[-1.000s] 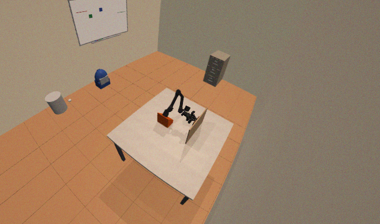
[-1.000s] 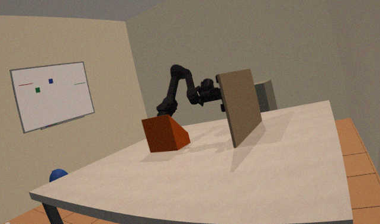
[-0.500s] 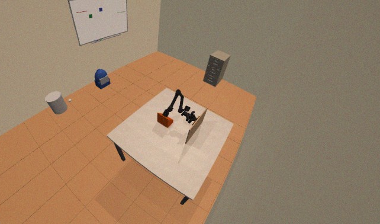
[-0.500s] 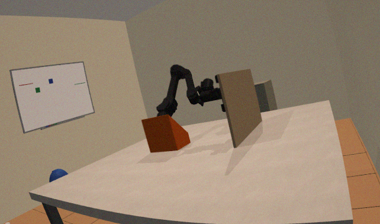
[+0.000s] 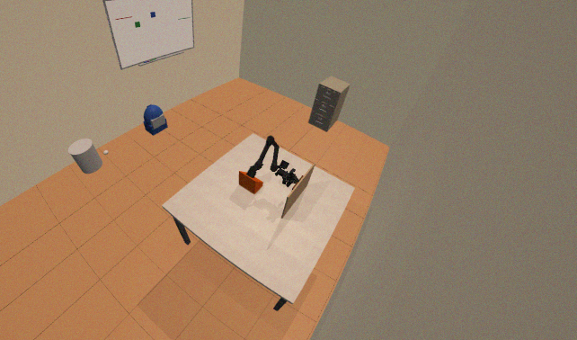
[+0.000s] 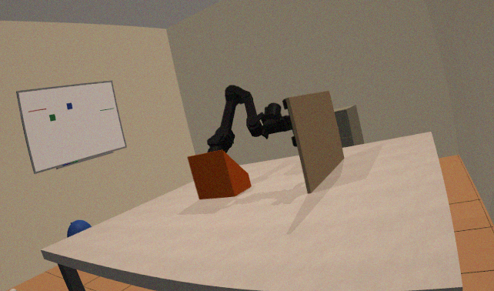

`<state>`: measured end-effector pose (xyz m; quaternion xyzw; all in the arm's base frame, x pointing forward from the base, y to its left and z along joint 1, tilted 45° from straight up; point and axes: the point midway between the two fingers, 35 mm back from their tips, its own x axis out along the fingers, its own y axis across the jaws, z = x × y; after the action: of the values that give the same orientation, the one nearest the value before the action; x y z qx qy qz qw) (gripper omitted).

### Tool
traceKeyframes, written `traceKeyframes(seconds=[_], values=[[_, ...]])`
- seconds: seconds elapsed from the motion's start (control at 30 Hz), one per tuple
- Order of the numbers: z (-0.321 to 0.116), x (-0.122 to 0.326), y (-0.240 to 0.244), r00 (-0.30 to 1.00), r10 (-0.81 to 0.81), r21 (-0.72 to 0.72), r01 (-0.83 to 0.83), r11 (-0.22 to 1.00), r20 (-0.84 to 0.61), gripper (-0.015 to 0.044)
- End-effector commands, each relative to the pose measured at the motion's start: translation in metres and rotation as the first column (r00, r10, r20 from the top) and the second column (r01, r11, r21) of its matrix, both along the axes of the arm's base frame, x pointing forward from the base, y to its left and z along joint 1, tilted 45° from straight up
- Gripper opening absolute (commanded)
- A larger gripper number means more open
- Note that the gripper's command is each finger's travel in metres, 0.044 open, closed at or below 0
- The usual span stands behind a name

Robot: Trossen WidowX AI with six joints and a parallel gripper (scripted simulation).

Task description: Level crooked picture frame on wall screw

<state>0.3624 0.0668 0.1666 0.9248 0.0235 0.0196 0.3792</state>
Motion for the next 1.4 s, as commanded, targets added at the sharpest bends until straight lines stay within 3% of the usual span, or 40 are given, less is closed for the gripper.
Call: traceKeyframes(seconds=[0.0,0.2,0.37,0.77,1.37], values=[[0.0,0.0,0.0,1.0,0.0,-0.003,0.0,1.0,0.0,0.0105],[0.0,0.0,0.0,1.0,0.0,-0.003,0.0,1.0,0.0,0.026],[0.002,-0.006,0.001,1.0,0.0,-0.011,0.0,1.0,0.0,0.026],[-0.006,-0.099,-0.001,1.0,-0.005,-0.151,0.006,0.989,0.007,0.026],[0.043,-0.112,-0.04,1.0,-0.005,-0.157,0.006,0.988,0.007,0.026]])
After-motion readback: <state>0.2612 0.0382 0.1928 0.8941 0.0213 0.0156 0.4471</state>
